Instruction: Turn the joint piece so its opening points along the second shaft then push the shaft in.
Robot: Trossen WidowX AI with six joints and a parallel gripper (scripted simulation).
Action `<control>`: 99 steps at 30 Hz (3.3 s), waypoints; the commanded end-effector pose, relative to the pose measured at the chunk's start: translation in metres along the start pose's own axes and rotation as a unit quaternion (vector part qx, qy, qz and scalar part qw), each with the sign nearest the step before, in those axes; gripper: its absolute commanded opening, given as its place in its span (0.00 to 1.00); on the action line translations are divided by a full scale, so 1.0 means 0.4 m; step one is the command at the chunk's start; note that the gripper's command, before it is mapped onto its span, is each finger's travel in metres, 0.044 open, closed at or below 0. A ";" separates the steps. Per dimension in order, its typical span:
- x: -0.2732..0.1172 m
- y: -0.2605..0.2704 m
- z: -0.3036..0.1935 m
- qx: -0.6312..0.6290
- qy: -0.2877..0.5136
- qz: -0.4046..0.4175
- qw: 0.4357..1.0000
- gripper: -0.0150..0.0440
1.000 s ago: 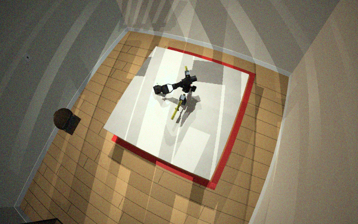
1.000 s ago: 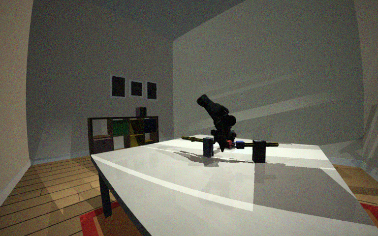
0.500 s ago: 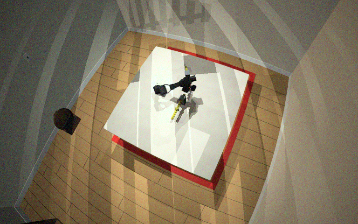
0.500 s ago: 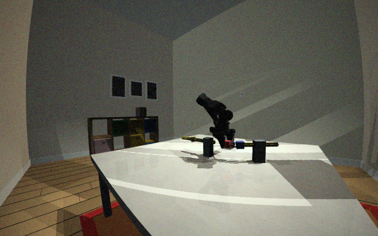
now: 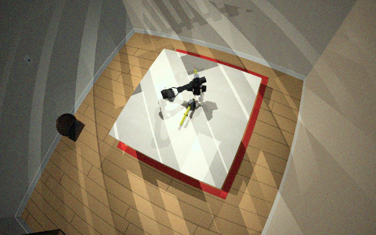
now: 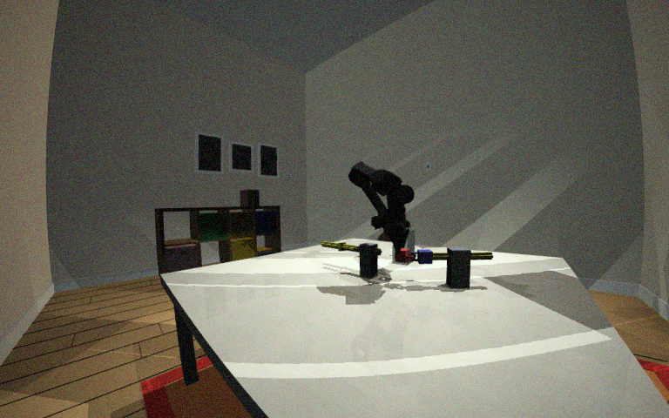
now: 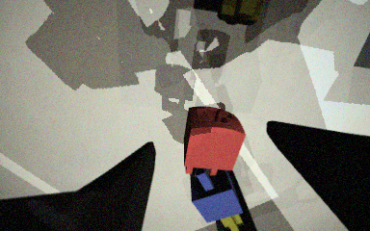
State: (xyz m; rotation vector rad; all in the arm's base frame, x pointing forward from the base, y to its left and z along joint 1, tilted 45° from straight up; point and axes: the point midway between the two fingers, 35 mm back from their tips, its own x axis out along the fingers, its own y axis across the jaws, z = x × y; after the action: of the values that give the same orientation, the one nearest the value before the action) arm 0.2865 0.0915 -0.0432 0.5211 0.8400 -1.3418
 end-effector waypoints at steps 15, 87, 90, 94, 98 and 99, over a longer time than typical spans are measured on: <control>-0.135 0.020 -0.023 -0.296 -0.012 -0.008 0.955 1.00; -0.169 -0.059 0.189 0.078 0.186 0.031 0.979 1.00; -0.161 -0.066 0.201 0.125 0.200 0.032 0.971 1.00; -0.158 -0.069 0.206 0.148 0.207 0.032 0.967 1.00; -0.158 -0.069 0.206 0.148 0.207 0.032 0.967 1.00; -0.158 -0.069 0.206 0.148 0.207 0.032 0.967 1.00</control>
State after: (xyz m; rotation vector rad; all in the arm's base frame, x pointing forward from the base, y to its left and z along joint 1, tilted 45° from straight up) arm 0.2795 0.0642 0.0614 1.0715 0.9536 -1.3196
